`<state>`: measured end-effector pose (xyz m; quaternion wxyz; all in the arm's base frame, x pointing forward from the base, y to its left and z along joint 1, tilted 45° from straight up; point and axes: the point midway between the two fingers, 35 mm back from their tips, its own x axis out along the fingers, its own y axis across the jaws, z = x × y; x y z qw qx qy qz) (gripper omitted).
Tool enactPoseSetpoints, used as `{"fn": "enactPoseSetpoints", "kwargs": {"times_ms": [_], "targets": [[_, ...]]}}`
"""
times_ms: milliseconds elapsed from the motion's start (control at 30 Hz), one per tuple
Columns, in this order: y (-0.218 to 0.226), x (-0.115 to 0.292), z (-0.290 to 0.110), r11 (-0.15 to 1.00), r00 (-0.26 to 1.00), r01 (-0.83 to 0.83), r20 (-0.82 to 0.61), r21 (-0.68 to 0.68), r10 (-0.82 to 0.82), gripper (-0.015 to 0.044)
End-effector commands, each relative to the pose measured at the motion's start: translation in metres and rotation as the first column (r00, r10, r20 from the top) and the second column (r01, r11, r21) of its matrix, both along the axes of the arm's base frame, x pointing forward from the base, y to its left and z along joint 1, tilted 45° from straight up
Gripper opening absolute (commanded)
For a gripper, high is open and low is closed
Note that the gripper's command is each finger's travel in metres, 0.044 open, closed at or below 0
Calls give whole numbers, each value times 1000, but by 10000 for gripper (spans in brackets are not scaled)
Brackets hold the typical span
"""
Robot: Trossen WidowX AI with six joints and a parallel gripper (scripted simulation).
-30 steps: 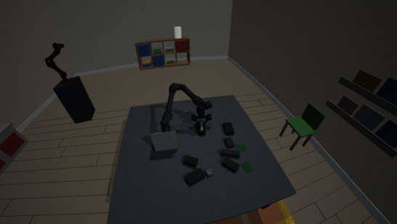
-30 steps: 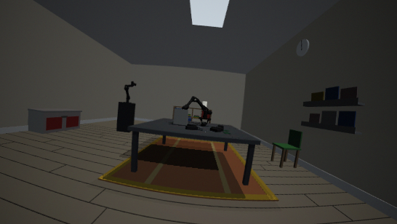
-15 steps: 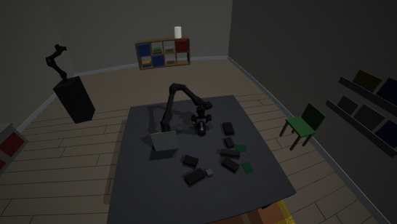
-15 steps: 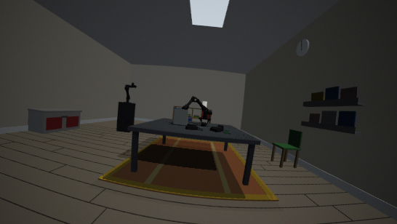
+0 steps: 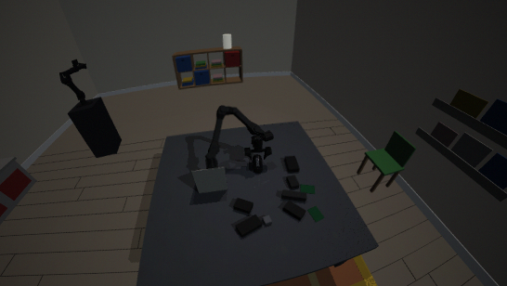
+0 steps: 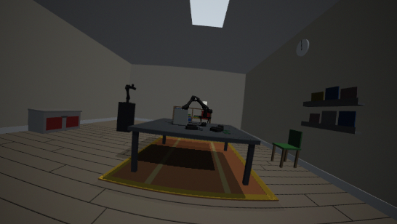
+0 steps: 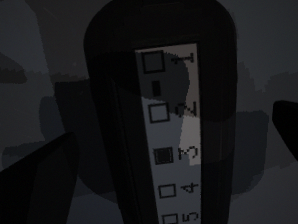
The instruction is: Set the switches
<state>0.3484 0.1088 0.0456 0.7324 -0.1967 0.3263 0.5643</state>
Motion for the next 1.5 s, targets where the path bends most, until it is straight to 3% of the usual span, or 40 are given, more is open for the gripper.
{"fn": "enactPoseSetpoints", "kwargs": {"times_ms": [0, 600, 700, 867, 1167, 1467], "targets": [[-23, -11, -5, 1000, 1000, 8, -6, 5, -8, 440], [-23, -11, -5, 1000, 1000, 8, -6, 5, -8, 440], [-23, -11, -5, 999, 999, 35, -38, 11, -35, 361], [-24, -9, -4, 972, 937, 234, -272, 17, -220, 230], [-26, -6, -2, 825, 597, 554, -636, -113, -488, 0], [-28, -3, 1, 589, 66, 713, -800, -381, -596, 0]]}}
